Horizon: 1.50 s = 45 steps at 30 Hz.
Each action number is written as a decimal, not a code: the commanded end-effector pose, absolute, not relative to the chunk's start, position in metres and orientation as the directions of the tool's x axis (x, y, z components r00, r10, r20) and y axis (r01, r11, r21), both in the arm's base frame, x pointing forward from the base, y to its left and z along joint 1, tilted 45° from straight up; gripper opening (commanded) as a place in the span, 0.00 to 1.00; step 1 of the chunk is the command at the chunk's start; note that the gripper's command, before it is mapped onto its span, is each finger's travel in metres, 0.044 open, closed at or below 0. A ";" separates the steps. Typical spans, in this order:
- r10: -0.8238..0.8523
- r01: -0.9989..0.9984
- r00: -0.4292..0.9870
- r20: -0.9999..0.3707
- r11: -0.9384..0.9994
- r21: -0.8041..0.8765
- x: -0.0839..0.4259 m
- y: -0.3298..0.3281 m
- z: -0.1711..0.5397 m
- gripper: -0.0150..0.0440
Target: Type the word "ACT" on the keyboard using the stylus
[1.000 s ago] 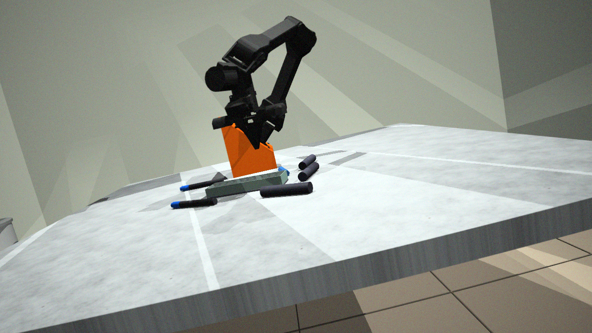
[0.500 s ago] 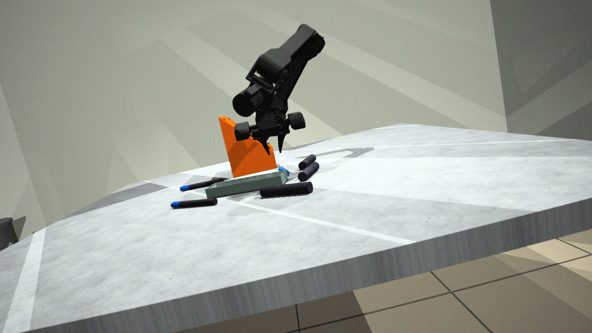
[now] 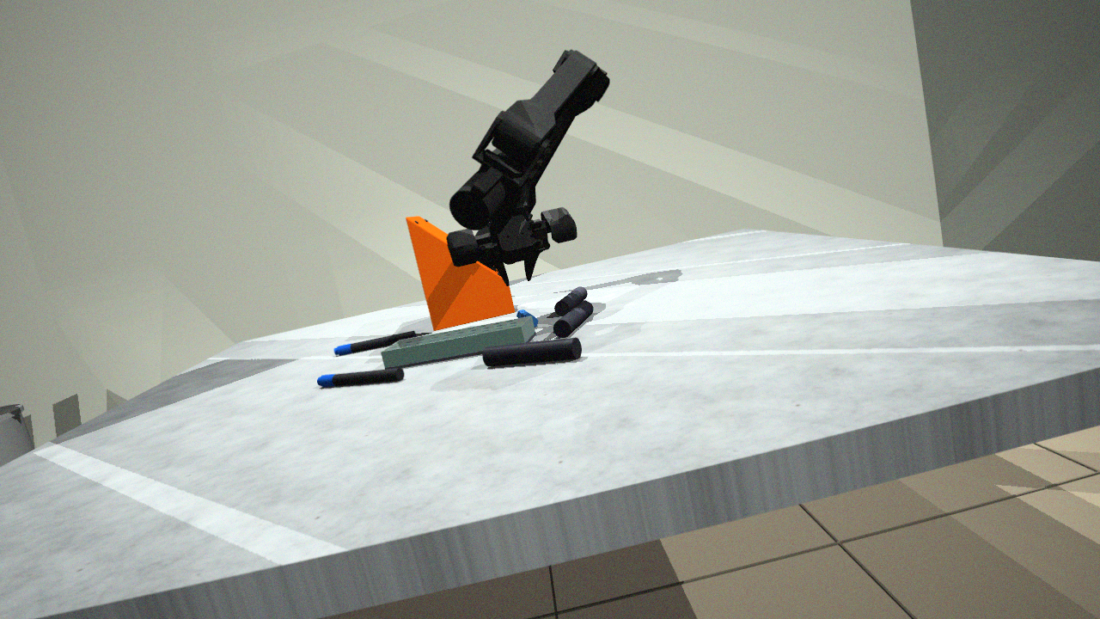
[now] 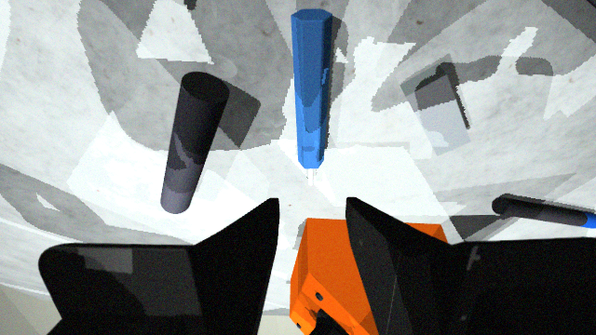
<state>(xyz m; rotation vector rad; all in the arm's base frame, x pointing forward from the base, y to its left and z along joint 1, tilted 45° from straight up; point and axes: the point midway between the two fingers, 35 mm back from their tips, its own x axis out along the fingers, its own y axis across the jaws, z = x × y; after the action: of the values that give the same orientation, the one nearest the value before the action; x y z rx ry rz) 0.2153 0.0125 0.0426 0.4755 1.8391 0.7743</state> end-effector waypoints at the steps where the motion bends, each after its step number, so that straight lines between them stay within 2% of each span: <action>1: 0.633 -0.041 -0.389 -0.670 0.714 0.699 0.214 0.014 0.041 0.51; 45: 0.633 -0.041 -0.389 -0.669 0.713 0.700 0.219 0.035 0.019 0.51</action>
<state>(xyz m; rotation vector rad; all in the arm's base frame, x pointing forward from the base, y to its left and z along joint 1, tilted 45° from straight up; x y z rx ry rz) 0.2188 0.0324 0.0216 0.4509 1.8380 0.7832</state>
